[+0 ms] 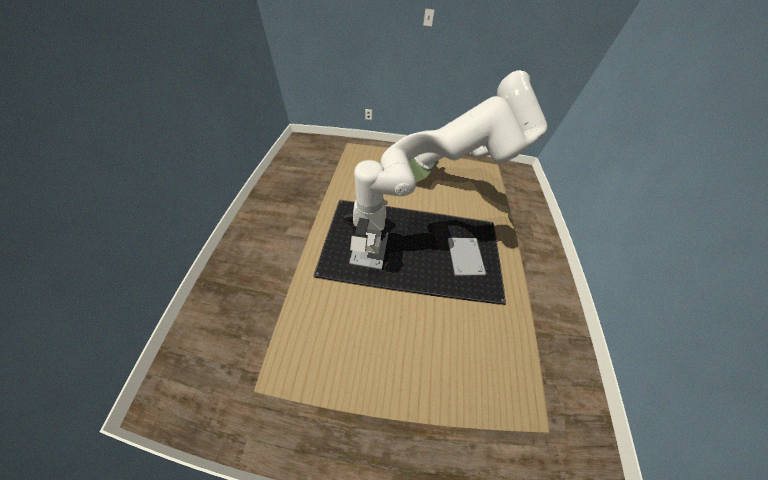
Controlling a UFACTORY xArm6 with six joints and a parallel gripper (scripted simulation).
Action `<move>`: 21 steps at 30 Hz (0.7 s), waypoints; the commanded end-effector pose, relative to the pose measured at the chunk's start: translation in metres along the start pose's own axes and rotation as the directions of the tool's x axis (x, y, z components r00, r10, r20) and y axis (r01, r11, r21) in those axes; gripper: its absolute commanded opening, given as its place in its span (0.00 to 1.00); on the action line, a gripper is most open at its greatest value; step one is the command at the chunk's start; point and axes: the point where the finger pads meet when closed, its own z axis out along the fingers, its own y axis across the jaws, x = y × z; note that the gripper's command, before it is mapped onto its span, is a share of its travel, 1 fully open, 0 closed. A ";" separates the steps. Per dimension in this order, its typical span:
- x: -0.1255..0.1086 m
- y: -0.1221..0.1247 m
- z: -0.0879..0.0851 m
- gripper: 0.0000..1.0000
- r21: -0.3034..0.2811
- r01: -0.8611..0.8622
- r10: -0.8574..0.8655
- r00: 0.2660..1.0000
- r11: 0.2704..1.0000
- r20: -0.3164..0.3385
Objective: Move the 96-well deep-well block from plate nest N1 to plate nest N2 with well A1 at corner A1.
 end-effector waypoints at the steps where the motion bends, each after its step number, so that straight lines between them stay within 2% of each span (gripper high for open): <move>1: 0.002 0.001 0.003 0.00 -0.003 0.001 -0.001 1.000 1.000 -0.004; 21: 0.002 0.001 0.033 0.00 -0.003 0.001 -0.001 1.000 1.000 -0.004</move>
